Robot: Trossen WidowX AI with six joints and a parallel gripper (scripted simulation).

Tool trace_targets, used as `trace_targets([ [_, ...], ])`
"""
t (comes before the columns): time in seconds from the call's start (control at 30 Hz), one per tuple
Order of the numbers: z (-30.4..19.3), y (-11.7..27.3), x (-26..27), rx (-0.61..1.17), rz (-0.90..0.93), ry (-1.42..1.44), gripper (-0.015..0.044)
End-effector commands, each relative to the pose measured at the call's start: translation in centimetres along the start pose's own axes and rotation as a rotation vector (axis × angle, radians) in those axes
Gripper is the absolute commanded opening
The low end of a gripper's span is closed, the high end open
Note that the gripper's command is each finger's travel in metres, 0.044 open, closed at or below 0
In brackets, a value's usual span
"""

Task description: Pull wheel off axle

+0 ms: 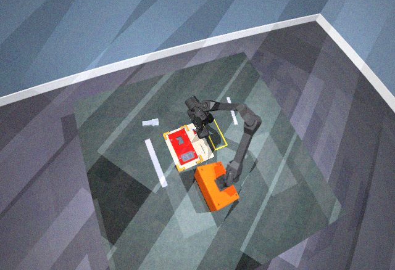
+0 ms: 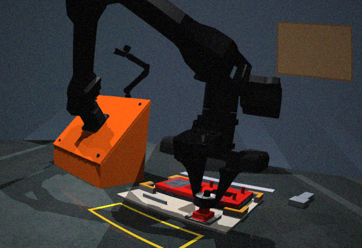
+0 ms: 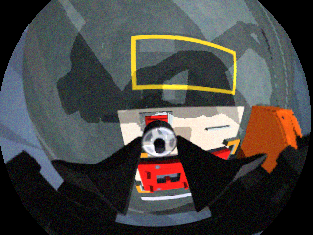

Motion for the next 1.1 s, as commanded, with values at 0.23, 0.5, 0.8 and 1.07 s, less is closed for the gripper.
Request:
trace_targets([
  [0.23,-0.1,0.8,0.0,0.003,0.007,0.002,0.0],
  [0.5,-0.1,1.0,-0.1,0.003,0.008,0.002,0.0],
  [0.8,-0.1,1.3,-0.1,0.003,0.008,0.003,0.0],
  [1.07,-0.1,1.6,-0.1,0.003,0.009,0.003,0.0],
])
Point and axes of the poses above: the point midway between the two fingers, 35 mm back from their tips, its own y axis back along the fingers, its own x axis across the jaws, z = x × y, the point moved 10 cm from there along y, back along the fingers, and after that the axes turned 13 degrees about -y, right-handed, at the moved point
